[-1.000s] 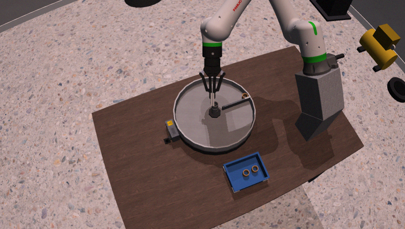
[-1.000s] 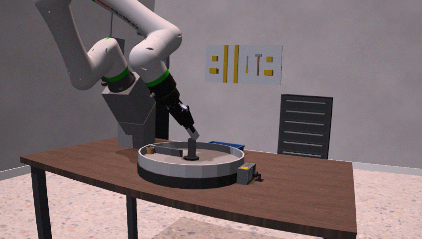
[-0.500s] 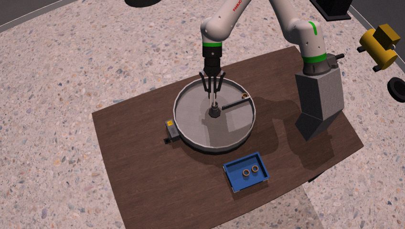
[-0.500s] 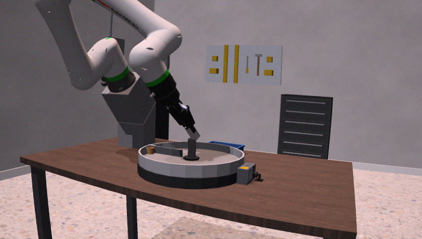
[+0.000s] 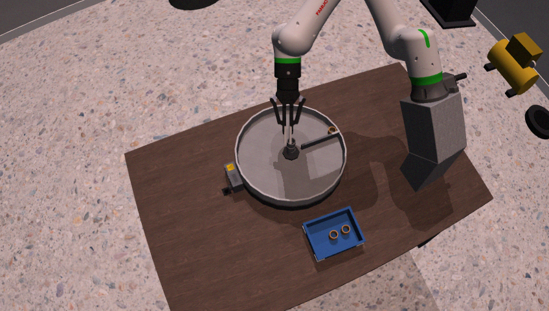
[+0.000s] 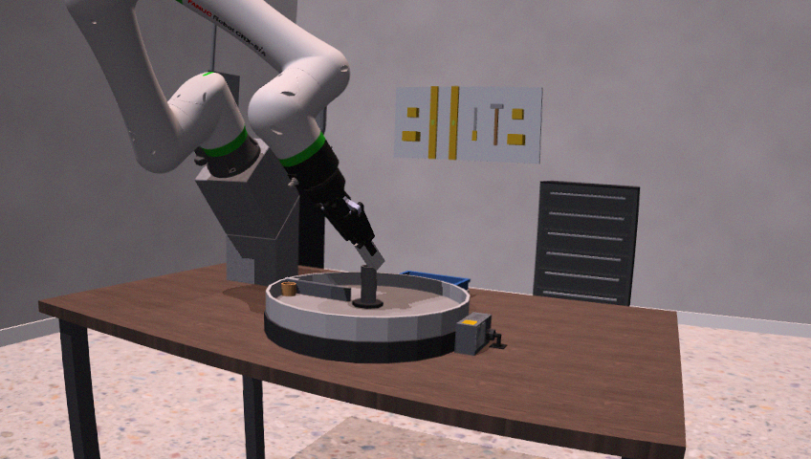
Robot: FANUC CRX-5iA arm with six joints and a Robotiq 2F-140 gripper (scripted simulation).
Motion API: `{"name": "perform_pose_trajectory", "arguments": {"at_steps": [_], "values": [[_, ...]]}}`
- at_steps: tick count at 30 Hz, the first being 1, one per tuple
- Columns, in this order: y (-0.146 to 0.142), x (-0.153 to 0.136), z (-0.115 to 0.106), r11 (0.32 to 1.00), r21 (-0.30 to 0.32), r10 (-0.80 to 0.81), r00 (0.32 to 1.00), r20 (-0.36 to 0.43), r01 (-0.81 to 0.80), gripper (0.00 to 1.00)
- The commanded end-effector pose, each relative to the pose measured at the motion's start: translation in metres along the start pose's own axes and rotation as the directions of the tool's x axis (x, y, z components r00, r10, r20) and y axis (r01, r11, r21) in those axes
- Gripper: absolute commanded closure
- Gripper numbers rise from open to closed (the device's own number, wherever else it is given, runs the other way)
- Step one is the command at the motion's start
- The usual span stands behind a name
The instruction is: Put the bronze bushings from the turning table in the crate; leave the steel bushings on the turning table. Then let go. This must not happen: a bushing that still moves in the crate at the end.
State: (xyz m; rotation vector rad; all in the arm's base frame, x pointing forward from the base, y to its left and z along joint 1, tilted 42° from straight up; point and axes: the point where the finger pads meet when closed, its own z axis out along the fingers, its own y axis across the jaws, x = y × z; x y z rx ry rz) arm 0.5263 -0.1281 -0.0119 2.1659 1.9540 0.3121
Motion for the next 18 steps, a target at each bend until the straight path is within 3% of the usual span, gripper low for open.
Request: {"name": "perform_pose_trajectory", "arguments": {"at_steps": [1,18], "values": [[0.0002,0.0002,-0.0001,1.000,0.000,0.000,1.000,0.000,0.000,0.93],[0.0001,0.0023,-0.0025,1.000,0.000,0.000,1.000,0.000,0.000,0.93]]}}
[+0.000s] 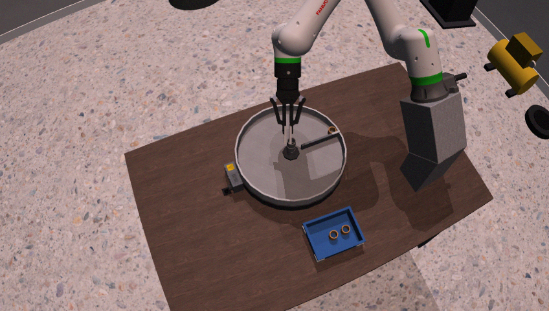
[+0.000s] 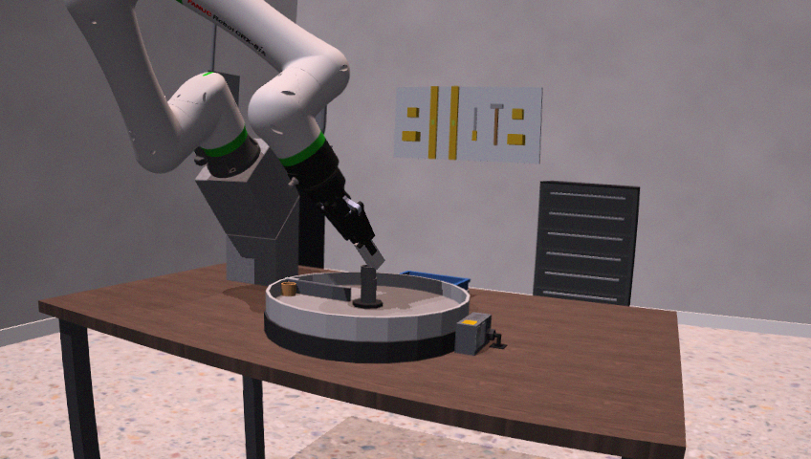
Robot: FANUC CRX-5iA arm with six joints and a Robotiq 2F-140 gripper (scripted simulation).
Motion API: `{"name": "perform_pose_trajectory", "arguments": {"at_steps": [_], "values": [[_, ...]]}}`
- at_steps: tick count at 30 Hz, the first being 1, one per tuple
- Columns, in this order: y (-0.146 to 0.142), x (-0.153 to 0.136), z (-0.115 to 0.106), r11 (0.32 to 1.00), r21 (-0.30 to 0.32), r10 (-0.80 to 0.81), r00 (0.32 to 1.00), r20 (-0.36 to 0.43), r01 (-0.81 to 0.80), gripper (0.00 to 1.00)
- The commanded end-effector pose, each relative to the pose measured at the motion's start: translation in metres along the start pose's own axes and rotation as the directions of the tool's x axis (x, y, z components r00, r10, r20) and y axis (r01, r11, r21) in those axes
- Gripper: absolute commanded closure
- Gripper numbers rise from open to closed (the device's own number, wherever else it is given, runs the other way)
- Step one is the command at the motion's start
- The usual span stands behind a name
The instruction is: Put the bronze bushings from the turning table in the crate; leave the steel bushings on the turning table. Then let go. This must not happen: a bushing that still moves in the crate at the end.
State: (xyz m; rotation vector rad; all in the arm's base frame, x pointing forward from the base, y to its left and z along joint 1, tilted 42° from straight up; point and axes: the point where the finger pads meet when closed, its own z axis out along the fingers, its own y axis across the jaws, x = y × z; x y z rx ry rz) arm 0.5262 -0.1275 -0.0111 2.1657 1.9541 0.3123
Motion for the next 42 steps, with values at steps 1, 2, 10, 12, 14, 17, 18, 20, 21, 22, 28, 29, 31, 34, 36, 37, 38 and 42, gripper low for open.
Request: {"name": "perform_pose_trajectory", "arguments": {"at_steps": [1,2,10,12,14,17,18,20,21,22,28,29,31,34,36,37,38,42], "values": [[0.000,0.004,-0.004,1.000,0.000,0.000,1.000,0.000,0.000,0.93],[0.000,0.006,-0.008,1.000,0.000,0.000,1.000,0.000,0.000,0.93],[0.000,0.020,-0.023,1.000,0.000,0.000,1.000,0.000,0.000,0.93],[0.000,0.020,-0.023,1.000,0.000,0.000,1.000,0.000,0.000,0.93],[0.000,0.020,-0.023,1.000,0.000,0.000,1.000,0.000,0.000,0.93],[0.000,0.020,-0.023,1.000,0.000,0.000,1.000,0.000,0.000,0.93],[0.000,0.020,-0.023,1.000,0.000,0.000,1.000,0.000,0.000,0.93],[0.000,0.020,-0.023,1.000,0.000,0.000,1.000,0.000,0.000,0.93],[0.000,0.020,-0.023,1.000,0.000,0.000,1.000,0.000,0.000,0.93],[0.000,0.020,-0.023,1.000,0.000,0.000,1.000,0.000,0.000,0.93],[0.000,0.020,-0.023,1.000,0.000,0.000,1.000,0.000,0.000,0.93],[0.000,0.020,-0.023,1.000,0.000,0.000,1.000,0.000,0.000,0.93],[0.000,0.020,-0.023,1.000,0.000,0.000,1.000,0.000,0.000,0.93],[0.000,0.020,-0.023,1.000,0.000,0.000,1.000,0.000,0.000,0.93],[0.000,0.020,-0.023,1.000,0.000,0.000,1.000,0.000,0.000,0.93],[0.000,0.020,-0.023,1.000,0.000,0.000,1.000,0.000,0.000,0.93],[0.000,0.020,-0.023,1.000,0.000,0.000,1.000,0.000,0.000,0.93],[0.000,0.020,-0.023,1.000,0.000,0.000,1.000,0.000,0.000,0.93]]}}
